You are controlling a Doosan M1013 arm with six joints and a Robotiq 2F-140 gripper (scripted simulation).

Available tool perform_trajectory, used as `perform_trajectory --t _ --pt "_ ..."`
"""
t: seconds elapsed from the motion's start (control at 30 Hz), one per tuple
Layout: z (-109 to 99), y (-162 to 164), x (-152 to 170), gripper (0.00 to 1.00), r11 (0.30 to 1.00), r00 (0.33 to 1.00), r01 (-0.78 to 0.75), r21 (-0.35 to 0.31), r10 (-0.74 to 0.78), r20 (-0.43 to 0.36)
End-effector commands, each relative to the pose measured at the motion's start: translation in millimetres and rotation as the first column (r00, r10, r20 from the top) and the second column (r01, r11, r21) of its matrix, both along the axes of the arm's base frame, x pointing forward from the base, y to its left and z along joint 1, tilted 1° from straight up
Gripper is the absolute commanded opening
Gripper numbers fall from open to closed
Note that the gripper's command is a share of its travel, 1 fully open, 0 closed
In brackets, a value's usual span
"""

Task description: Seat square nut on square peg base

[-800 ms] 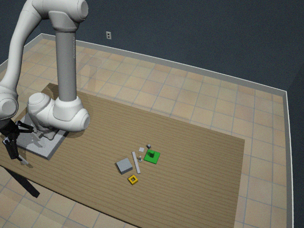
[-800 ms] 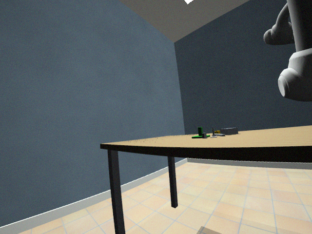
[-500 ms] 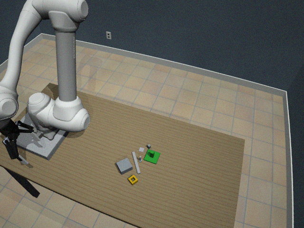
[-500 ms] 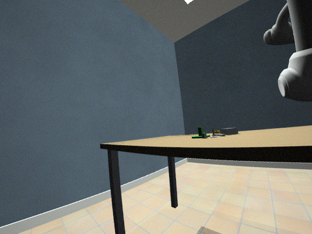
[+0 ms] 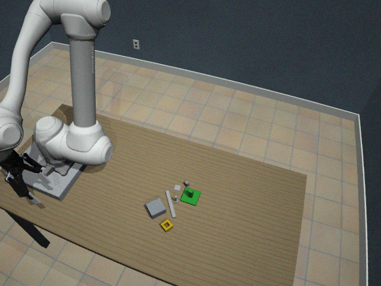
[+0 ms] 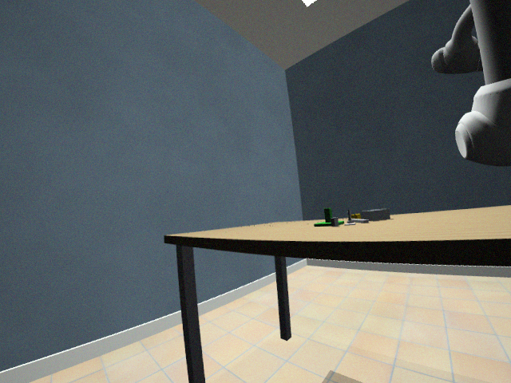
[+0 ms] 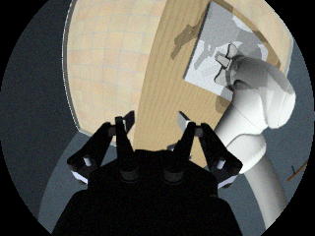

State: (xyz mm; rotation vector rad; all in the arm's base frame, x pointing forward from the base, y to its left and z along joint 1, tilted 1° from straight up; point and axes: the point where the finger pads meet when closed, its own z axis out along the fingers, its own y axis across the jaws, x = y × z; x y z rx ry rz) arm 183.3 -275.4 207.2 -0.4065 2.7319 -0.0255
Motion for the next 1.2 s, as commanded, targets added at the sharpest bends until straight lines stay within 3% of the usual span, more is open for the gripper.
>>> perform_trajectory --t 0.0,0.3,0.53,0.8,0.87,1.17 --pt "0 -1 2 0.40 1.000 1.000 0.006 0.006 -0.006 -0.004" --pt "0 -8 15 0.40 0.998 0.999 0.040 0.039 -0.039 -0.028" --pt "-3 -21 46 0.40 0.989 0.991 0.113 0.093 -0.106 -0.084" --pt "-12 -34 112 0.40 0.959 0.958 0.243 0.143 -0.215 -0.188" --pt "-12 -34 112 0.40 0.959 0.958 0.243 0.143 -0.215 -0.188" --pt "-36 -25 219 0.40 0.900 0.878 0.416 0.132 -0.360 -0.314"
